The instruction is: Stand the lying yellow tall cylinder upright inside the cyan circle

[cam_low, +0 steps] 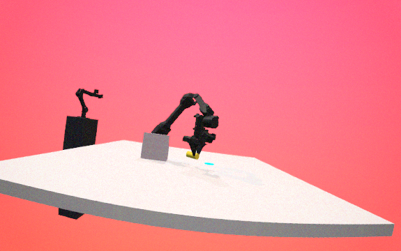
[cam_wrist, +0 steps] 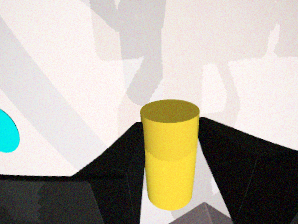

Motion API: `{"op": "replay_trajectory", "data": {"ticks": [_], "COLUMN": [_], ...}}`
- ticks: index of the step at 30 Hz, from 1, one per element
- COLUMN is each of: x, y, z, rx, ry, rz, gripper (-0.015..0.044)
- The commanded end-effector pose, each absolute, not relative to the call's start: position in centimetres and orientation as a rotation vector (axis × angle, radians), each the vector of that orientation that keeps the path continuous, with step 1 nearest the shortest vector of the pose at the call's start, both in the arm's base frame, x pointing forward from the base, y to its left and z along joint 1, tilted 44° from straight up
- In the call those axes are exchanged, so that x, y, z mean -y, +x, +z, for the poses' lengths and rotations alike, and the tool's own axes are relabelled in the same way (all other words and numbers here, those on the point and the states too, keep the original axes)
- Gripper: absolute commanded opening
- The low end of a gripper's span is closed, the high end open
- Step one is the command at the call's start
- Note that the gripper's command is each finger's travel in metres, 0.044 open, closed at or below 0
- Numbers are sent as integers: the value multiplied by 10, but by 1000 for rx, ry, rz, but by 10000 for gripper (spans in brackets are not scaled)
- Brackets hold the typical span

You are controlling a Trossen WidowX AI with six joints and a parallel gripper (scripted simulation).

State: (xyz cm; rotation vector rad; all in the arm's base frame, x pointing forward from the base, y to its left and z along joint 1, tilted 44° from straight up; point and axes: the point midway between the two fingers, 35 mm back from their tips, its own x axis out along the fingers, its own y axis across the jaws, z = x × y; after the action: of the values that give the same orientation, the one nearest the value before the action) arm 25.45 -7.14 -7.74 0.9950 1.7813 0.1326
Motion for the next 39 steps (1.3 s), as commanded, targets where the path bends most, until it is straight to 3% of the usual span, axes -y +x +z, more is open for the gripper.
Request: {"op": "replay_trajectory", "data": {"ticks": [1, 17, 39], "x": [83, 113, 84], "y": [258, 258, 294], "z": [-67, -31, 4], "rx": [-1772, -1774, -1748], "ry": [983, 983, 913], "rz": [130, 131, 199], "gripper": [105, 105, 105]}}
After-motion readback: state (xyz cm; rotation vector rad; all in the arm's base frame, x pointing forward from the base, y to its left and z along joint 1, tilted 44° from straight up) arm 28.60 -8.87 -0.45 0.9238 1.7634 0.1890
